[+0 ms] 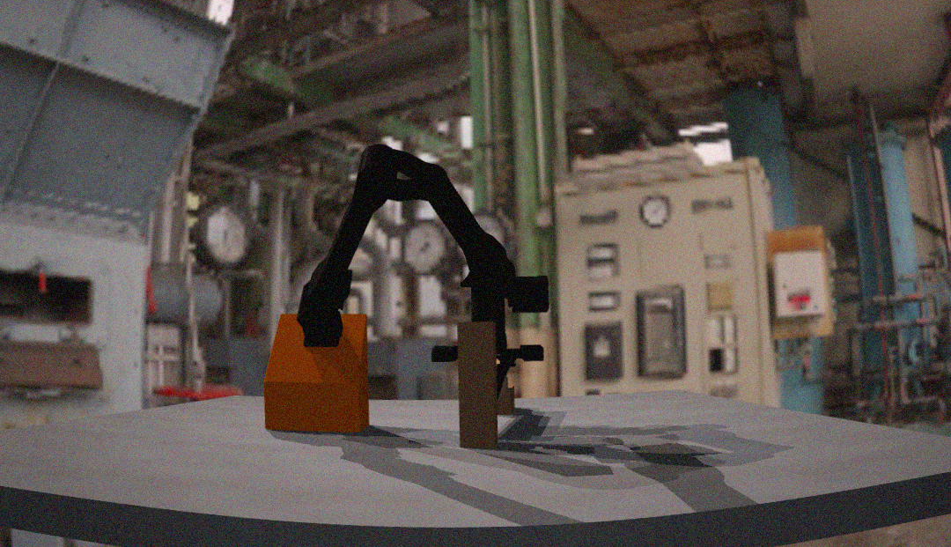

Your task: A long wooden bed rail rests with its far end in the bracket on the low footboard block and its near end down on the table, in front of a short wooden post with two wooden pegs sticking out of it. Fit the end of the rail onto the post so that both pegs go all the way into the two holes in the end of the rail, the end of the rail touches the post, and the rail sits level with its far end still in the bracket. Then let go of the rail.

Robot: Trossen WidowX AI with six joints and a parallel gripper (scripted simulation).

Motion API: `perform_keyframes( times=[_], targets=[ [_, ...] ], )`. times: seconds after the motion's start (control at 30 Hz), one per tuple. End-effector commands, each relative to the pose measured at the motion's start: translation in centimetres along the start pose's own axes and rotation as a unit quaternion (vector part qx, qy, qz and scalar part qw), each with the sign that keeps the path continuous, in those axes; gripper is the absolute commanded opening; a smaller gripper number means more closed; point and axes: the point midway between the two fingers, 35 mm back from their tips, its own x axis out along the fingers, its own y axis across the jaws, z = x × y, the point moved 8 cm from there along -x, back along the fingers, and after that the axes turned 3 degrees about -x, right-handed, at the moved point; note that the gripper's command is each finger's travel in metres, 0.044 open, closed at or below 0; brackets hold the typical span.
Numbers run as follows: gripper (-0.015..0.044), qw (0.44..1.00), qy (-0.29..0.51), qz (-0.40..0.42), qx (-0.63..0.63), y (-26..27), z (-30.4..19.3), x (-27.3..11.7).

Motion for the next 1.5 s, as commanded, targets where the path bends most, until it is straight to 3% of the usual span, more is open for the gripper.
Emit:
perform_keyframes(
  times=[0.0, 1.47],
  targets=[
    [0.0, 1.0, -0.003, -0.005, 0.0, -0.2, 0.2, -0.6],
    [0.0, 1.0, -0.004, -0.005, 0.0, -0.1, 0.2, -2.5]
  ],
)
